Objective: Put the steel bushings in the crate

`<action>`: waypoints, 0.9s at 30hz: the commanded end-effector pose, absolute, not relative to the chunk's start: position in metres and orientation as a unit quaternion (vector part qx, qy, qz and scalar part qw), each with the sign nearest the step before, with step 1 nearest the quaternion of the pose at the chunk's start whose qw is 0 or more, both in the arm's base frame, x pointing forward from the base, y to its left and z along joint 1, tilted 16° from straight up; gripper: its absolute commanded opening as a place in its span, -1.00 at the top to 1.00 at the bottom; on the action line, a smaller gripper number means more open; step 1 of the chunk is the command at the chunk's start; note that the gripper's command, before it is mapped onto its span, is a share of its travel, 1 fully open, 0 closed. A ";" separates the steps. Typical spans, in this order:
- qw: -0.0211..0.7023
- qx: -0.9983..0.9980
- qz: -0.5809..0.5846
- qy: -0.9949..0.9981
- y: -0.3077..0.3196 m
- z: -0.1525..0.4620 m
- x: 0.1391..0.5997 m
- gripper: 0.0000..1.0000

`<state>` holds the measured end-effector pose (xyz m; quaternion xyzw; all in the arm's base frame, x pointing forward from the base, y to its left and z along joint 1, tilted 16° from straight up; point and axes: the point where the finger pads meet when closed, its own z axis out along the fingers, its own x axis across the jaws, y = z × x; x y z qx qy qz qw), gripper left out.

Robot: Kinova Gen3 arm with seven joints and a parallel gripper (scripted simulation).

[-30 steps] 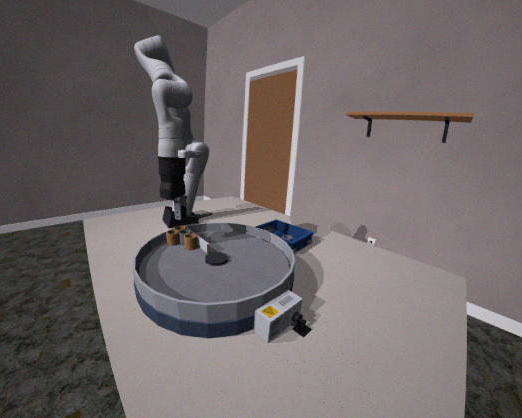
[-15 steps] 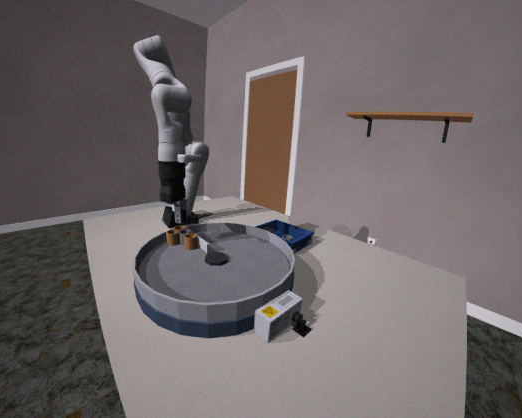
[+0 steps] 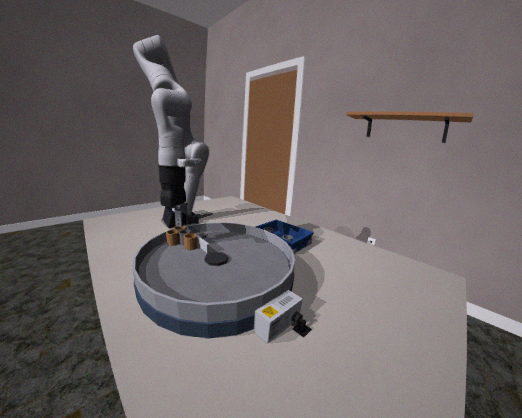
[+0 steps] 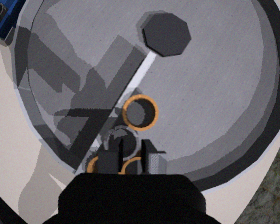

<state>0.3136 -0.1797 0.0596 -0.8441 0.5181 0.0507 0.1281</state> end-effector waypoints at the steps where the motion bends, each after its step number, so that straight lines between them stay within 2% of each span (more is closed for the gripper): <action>1: 0.128 -0.844 0.049 0.518 -0.179 0.056 0.315 0.10; 27: 0.129 -0.844 0.051 0.519 -0.174 0.045 0.316 0.10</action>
